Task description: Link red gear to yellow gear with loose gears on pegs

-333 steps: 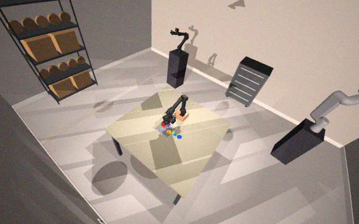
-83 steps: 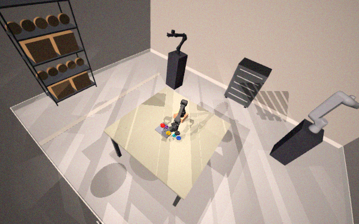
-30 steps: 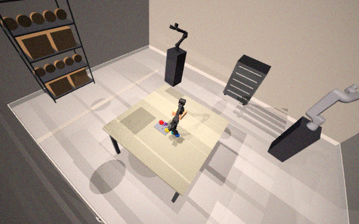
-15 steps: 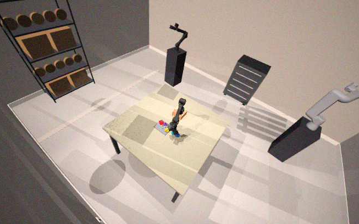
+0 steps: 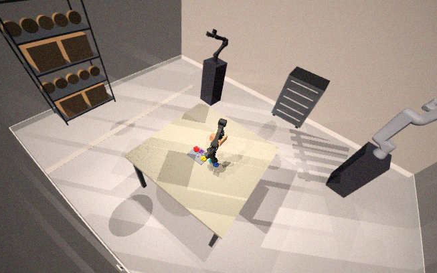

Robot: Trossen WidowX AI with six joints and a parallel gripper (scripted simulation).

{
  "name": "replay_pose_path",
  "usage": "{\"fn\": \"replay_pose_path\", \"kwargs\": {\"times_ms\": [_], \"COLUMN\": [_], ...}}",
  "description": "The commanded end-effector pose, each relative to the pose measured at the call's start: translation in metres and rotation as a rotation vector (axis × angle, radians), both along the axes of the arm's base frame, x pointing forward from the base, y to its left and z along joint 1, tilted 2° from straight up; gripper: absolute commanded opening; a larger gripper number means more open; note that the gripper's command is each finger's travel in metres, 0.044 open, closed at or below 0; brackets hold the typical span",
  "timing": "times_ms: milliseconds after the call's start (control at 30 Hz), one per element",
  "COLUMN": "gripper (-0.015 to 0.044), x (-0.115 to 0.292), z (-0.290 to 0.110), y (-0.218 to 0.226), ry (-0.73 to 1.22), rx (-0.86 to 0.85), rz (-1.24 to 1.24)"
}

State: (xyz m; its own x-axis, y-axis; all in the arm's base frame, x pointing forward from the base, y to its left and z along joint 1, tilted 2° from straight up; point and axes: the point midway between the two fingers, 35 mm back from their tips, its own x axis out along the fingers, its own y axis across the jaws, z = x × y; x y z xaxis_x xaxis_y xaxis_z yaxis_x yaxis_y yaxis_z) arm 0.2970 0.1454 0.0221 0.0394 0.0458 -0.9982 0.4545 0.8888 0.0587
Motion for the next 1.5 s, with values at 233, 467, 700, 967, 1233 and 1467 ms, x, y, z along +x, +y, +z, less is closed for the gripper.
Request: {"fn": "replay_pose_path", "kwargs": {"times_ms": [233,467,700,967,1233,1467], "gripper": [0.0000,0.0000,0.0000,0.0000,0.0000,0.0000], "x": [0.004,0.003,0.001,-0.002,-0.007,-0.002], "z": [0.031,0.050,0.068,0.090,0.110,0.103], "y": [0.001,0.000,-0.001,-0.003,-0.005,-0.015], "ry": [0.003,0.010,0.016,0.024,0.031,0.031], "rx": [-0.001,-0.003,-0.004,-0.006,-0.008,-0.009], "rz": [-0.010,-0.017,-0.024,-0.032,-0.039,-0.039]}}
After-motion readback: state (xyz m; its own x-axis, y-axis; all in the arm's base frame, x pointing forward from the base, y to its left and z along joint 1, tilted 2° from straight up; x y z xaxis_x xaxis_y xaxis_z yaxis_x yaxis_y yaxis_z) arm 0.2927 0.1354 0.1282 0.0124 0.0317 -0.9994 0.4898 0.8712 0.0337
